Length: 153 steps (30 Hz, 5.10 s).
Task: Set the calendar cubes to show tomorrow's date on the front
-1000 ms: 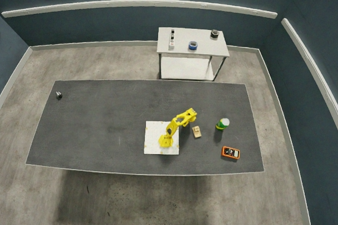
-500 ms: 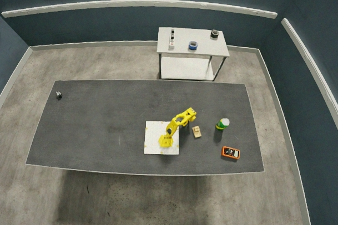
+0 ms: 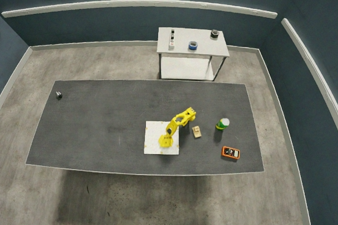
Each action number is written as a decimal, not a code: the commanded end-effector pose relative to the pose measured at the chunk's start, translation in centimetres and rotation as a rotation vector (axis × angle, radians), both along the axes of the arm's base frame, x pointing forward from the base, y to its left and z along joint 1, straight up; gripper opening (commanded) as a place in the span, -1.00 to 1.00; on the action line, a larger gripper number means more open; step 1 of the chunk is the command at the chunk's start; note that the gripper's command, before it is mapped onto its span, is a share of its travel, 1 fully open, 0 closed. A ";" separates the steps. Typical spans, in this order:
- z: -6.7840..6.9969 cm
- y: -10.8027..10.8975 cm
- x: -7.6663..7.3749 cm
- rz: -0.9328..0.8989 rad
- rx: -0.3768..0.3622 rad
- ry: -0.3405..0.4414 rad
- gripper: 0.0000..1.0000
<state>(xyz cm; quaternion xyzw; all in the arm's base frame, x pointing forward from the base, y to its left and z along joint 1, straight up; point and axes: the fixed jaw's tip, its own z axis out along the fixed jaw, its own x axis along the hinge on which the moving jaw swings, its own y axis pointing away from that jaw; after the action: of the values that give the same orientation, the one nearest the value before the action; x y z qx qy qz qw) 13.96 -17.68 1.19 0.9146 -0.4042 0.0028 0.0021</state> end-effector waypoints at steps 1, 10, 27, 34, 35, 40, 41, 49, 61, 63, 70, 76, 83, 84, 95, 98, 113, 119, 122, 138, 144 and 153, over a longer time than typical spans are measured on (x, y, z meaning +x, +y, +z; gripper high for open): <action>-0.4 0.4 -0.1 -0.004 0.018 0.014 -0.58; -0.4 0.4 -0.1 -0.004 0.018 0.014 -0.61; -0.4 0.4 -0.1 -0.004 0.018 0.014 -0.95; -0.4 0.4 -0.1 -0.004 0.018 0.014 -1.00; -0.4 0.4 -0.1 -0.004 0.018 0.014 -1.00; -0.4 0.4 -0.1 -0.004 0.018 0.014 -1.00; -0.3 0.4 -0.1 -0.004 0.018 0.014 -1.00; 1.1 0.3 0.0 -0.004 0.018 0.014 -1.00; 3.9 0.3 0.0 -0.004 0.018 0.014 -1.00; 4.3 0.3 -0.1 -0.004 0.018 0.014 -1.00; 4.6 0.3 -0.1 -0.004 0.018 0.014 -1.00; 4.6 0.3 -0.1 -0.006 0.018 0.014 -1.00; 4.6 0.3 -0.1 -0.023 0.018 0.014 -1.00; 4.6 0.3 -0.1 -0.028 0.018 0.014 -1.00; 4.5 0.4 -0.1 -0.108 0.018 0.014 -1.00; 4.5 0.5 -0.1 -0.151 0.018 0.014 -1.00; 4.4 0.8 -0.1 -0.439 0.016 0.015 -1.00; 4.4 1.0 0.0 -0.624 0.015 0.016 -1.00; 4.4 1.0 0.0 -0.658 0.015 0.016 -1.00; 4.2 1.7 0.3 -1.240 0.011 0.016 -1.00; 4.1 1.9 0.5 -1.454 0.009 0.016 -1.00; 4.0 2.2 0.9 -1.841 0.006 0.015 -1.00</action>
<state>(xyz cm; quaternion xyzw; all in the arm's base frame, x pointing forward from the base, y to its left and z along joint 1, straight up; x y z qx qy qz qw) 14.68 -15.74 5.25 0.2952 -0.9554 -0.0078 0.0046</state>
